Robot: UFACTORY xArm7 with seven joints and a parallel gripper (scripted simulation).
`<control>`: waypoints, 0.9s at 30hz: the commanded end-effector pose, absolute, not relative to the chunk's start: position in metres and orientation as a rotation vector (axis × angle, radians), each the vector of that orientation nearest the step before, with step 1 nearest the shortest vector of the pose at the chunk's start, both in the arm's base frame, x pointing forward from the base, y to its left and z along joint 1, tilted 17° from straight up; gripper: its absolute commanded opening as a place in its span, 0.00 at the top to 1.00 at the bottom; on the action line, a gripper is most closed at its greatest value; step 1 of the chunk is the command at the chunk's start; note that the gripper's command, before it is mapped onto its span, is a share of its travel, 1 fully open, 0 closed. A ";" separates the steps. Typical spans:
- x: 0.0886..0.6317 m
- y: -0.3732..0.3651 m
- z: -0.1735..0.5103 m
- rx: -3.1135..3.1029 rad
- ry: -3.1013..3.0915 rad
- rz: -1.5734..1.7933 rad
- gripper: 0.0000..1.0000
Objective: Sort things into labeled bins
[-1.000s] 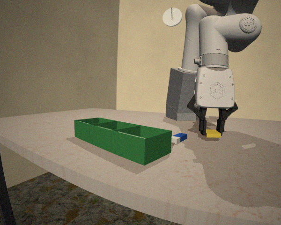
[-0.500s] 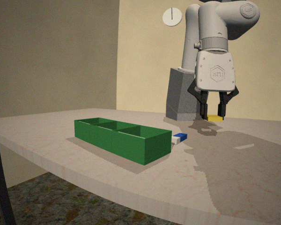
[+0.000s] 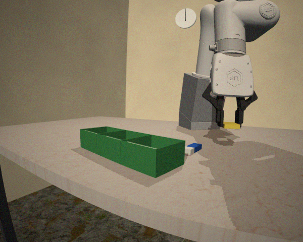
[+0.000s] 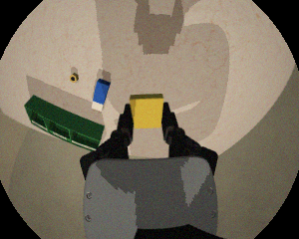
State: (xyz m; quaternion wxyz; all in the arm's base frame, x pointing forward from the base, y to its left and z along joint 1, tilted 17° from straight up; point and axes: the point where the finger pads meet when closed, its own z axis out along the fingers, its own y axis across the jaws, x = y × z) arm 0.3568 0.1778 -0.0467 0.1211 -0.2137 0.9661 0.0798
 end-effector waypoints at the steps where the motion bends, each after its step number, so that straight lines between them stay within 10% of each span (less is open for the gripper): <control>1: 0.357 0.177 -0.040 -0.623 2.819 0.234 1.00; 27: 0.453 0.113 -0.033 -0.622 2.818 0.233 1.00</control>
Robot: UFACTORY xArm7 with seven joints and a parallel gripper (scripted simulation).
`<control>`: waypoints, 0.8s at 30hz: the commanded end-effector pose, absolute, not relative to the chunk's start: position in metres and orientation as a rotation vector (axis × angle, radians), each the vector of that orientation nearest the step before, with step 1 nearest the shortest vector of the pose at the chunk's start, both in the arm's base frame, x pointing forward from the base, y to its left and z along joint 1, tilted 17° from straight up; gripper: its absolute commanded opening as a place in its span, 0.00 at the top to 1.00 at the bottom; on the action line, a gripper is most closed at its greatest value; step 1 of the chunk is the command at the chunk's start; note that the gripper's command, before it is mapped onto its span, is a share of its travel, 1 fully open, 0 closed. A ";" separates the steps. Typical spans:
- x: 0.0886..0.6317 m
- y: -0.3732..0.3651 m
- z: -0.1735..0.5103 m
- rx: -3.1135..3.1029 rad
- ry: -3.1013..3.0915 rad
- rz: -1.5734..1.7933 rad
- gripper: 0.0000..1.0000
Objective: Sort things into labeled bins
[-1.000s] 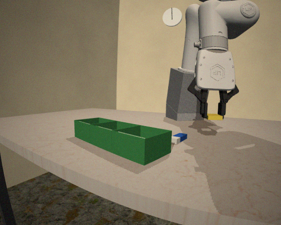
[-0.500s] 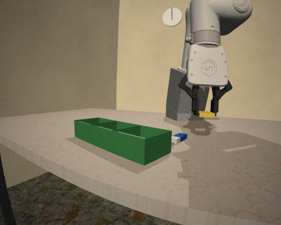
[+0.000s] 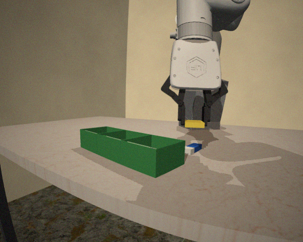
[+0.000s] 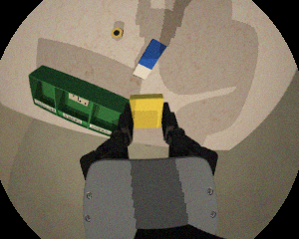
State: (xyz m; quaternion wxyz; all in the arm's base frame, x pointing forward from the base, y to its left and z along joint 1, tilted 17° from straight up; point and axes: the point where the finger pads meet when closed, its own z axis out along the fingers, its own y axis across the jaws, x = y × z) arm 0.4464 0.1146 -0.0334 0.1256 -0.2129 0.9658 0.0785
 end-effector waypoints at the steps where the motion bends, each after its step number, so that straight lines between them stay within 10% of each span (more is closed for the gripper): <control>1: 0.458 0.110 -0.033 -0.552 2.836 0.242 1.00; 24: 0.523 0.068 -0.028 0.227 2.924 0.332 1.00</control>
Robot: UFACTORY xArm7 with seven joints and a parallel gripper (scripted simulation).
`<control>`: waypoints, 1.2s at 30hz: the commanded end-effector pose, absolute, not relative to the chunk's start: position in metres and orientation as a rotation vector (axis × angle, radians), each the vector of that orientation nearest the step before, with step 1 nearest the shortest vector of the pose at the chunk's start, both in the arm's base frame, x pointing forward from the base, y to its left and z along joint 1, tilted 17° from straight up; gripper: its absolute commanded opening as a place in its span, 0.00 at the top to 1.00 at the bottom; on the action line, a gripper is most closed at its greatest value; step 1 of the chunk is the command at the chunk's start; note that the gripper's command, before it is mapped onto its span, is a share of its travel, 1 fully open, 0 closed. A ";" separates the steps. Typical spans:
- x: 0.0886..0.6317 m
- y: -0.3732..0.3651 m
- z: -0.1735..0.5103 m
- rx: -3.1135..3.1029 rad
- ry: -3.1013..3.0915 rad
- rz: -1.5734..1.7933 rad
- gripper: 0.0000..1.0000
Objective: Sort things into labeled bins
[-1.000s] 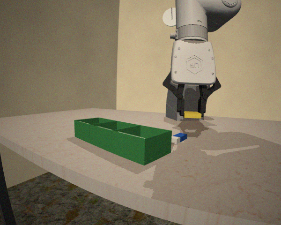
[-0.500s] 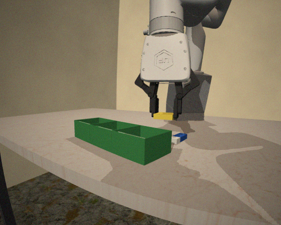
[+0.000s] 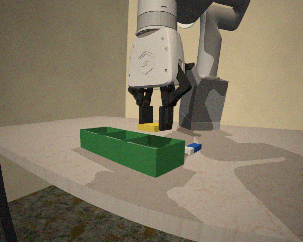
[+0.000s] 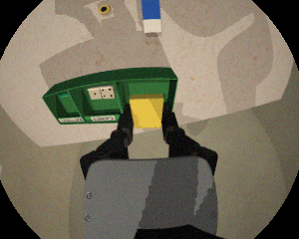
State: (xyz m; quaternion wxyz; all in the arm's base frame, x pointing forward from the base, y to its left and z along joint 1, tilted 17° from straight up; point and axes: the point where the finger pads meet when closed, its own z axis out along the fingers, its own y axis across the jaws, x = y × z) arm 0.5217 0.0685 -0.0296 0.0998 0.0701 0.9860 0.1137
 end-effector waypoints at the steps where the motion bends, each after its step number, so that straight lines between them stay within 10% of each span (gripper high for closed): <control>1: 0.523 0.068 -0.028 0.227 2.924 0.332 1.00; 36: 0.527 0.075 -0.057 0.227 2.924 0.332 1.00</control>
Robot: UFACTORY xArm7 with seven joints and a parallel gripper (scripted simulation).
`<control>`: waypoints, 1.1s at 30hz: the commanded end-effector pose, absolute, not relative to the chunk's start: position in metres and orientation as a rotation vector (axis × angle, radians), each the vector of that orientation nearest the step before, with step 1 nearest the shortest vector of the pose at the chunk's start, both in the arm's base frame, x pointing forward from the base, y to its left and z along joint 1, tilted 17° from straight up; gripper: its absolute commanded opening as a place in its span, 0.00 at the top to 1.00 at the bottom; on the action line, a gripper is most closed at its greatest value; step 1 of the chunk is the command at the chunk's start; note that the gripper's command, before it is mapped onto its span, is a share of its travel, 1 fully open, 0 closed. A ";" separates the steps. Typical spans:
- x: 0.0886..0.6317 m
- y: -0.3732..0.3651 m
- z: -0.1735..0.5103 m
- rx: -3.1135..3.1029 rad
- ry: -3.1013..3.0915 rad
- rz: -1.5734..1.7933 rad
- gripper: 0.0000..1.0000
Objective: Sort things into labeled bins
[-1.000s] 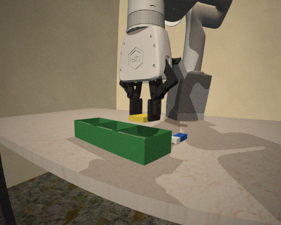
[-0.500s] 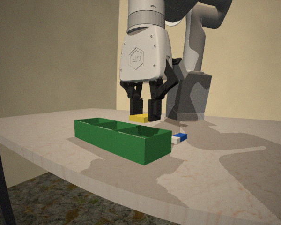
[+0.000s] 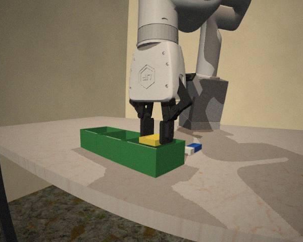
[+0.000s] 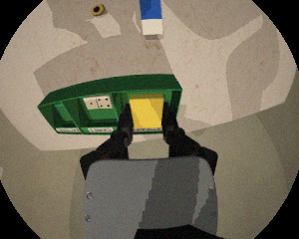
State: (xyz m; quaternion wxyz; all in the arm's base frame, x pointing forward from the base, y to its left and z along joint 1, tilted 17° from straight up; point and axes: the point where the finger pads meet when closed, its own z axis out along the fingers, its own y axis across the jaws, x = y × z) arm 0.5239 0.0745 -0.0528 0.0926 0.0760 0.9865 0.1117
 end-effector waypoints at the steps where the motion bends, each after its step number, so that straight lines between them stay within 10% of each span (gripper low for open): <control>1: 0.527 0.075 -0.059 0.227 2.924 0.332 1.00; 27: 0.531 0.080 -0.078 0.226 2.924 0.331 1.00; 28: 0.531 0.080 -0.078 0.226 2.924 0.331 0.53; 33: 0.531 0.080 -0.078 0.226 2.924 0.331 0.53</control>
